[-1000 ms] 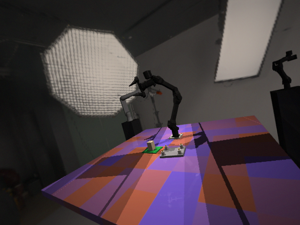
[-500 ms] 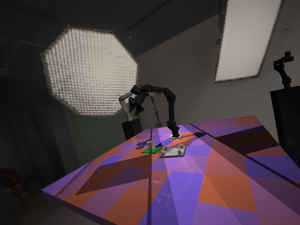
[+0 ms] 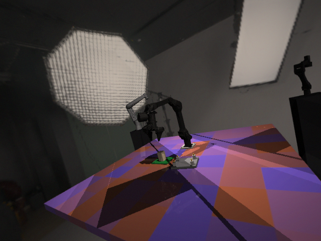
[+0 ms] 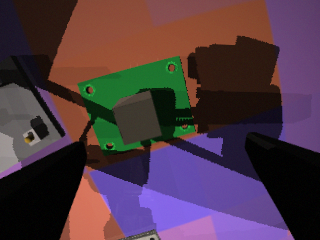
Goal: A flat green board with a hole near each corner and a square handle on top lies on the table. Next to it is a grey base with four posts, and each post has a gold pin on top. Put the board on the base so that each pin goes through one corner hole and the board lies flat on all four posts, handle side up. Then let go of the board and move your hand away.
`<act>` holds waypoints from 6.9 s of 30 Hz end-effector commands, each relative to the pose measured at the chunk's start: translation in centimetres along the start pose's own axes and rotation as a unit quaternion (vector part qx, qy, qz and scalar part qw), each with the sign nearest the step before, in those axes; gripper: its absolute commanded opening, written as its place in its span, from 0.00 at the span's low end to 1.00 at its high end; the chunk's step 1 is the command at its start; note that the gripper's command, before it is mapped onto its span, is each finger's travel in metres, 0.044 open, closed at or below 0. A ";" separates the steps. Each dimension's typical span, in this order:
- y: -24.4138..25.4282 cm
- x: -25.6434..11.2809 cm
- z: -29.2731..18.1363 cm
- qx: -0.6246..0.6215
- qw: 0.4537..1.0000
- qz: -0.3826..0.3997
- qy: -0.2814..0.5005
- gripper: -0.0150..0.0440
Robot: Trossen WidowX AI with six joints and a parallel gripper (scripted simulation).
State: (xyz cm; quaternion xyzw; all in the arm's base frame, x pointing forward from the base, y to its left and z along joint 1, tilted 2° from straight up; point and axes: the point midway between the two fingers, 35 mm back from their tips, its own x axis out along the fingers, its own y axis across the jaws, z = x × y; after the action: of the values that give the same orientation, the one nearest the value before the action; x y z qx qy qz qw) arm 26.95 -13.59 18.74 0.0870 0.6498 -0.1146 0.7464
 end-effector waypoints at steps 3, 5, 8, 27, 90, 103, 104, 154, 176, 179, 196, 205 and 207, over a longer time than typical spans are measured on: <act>1.5 1.9 -1.3 -0.104 0.993 0.028 0.056 1.00; 1.5 1.9 -1.3 -0.104 0.993 0.028 0.056 1.00; 1.6 2.7 -1.3 -0.104 0.993 0.028 0.056 1.00; 2.2 7.8 -1.6 -0.104 0.993 0.029 0.056 1.00; 2.3 11.3 -1.9 -0.104 0.993 0.029 0.056 0.25; 2.1 8.0 -1.4 -0.104 0.993 0.028 0.056 0.25; 2.1 7.7 -1.4 -0.104 0.993 0.028 0.056 0.25; 10.5 4.4 0.1 -0.153 0.986 0.034 0.053 0.25; 16.0 4.0 -0.3 -0.180 0.982 0.038 0.052 0.25; 16.8 3.9 -0.4 -0.183 0.981 0.039 0.052 0.25; 21.1 3.6 -1.5 -0.204 0.977 0.042 0.051 0.25; 22.6 3.4 -2.1 -0.212 0.975 0.043 0.052 0.25; 22.5 3.5 -2.1 -0.212 0.975 0.043 0.052 0.25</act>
State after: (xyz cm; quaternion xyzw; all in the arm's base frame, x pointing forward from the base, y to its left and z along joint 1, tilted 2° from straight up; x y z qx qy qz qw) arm 31.78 8.44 14.52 -0.0410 0.6930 0.0641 0.7169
